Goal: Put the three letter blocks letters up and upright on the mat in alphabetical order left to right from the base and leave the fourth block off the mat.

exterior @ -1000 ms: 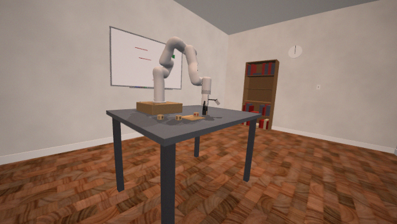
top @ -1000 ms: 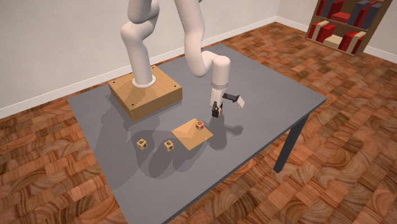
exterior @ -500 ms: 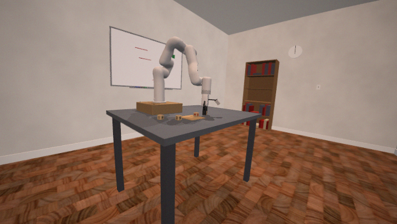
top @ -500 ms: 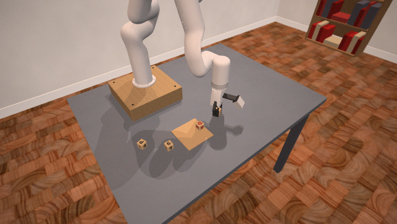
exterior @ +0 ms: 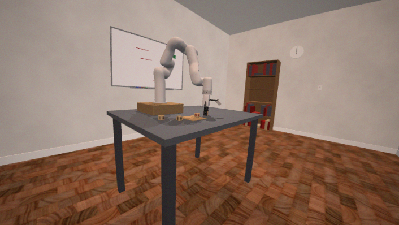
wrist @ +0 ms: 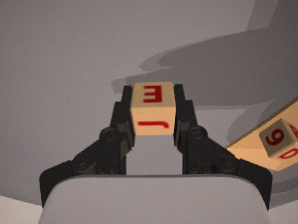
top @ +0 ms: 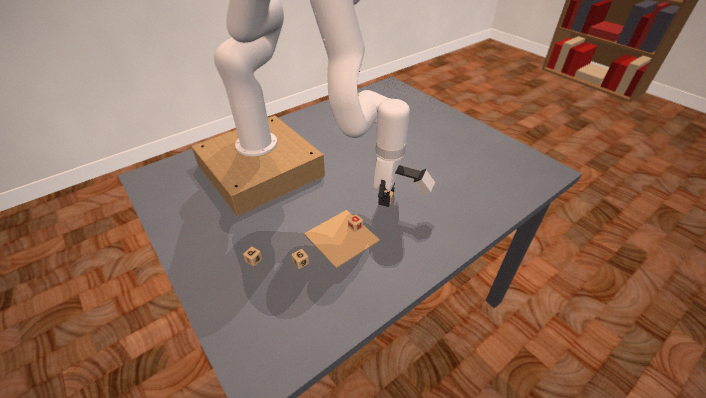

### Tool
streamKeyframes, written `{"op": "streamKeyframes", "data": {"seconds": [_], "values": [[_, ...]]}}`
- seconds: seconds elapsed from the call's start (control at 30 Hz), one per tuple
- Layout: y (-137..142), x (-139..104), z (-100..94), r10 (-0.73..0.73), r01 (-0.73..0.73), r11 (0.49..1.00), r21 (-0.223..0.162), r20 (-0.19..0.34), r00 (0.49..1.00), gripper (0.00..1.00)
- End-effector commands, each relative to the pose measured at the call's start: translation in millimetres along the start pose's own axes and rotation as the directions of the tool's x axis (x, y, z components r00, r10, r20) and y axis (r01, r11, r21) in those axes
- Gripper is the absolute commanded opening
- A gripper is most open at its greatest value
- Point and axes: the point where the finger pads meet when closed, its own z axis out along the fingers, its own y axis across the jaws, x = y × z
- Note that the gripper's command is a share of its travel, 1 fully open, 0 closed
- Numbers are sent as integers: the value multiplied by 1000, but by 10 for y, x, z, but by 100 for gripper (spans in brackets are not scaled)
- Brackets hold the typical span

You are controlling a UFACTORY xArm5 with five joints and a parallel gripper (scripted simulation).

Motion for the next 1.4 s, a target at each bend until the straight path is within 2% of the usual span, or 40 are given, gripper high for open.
{"op": "streamKeyframes", "data": {"seconds": [0.0, 0.77, 0.93, 1.0, 1.23, 1.37], "values": [[1, 14, -11, 0, 0, 1000, 0, -3, 1000, 27], [0, 14, -44, 0, 0, 1000, 0, -3, 1000, 27], [-1, 13, -270, 0, 0, 1000, 0, -4, 1000, 27], [-1, 13, -270, 0, 0, 1000, 0, -4, 1000, 27], [-3, 12, -788, 0, 0, 1000, 0, -4, 1000, 27], [-3, 12, -967, 0, 0, 1000, 0, -4, 1000, 27]]}}
